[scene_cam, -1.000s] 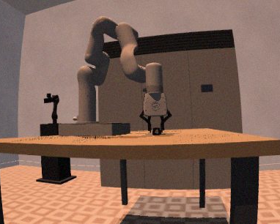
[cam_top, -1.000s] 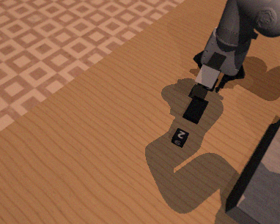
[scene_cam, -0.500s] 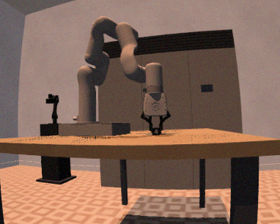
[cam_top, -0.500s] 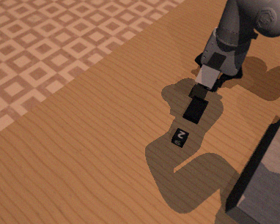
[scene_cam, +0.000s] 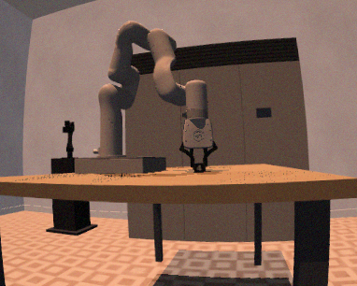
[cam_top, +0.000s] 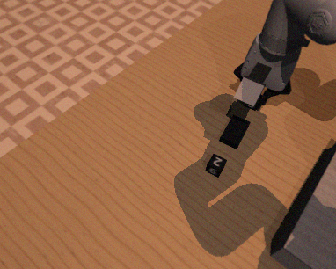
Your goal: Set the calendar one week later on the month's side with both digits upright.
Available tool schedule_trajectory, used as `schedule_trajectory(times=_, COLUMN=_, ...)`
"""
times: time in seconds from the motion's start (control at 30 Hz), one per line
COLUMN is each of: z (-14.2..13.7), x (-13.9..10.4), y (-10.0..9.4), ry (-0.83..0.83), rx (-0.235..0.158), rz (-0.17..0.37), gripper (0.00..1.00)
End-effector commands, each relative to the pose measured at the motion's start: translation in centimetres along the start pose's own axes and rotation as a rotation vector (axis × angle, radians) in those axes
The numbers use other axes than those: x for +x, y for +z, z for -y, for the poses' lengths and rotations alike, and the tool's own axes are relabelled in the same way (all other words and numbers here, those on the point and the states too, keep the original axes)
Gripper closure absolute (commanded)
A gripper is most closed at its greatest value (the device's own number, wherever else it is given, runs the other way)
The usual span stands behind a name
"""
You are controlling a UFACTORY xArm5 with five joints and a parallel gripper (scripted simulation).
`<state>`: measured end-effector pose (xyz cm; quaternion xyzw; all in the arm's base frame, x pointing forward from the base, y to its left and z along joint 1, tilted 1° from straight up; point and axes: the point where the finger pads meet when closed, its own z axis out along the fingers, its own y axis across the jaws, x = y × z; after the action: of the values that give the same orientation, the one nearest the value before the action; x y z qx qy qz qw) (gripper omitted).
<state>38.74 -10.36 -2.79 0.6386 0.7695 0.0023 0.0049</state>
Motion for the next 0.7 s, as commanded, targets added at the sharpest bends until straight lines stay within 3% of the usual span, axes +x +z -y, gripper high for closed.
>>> schedule_trajectory(times=0.0, z=-0.1, x=-0.1, y=-0.1, ry=0.000, rx=-0.003, rz=0.001, gripper=0.73)
schedule_trajectory(times=0.43, z=-0.1, x=-0.1, y=-0.4, ry=0.000, rx=-0.003, rz=0.001, gripper=0.73)
schedule_trajectory(times=0.67, z=-0.1, x=0.0, y=-4.2, ry=0.000, rx=-0.003, rz=0.001, gripper=0.73)
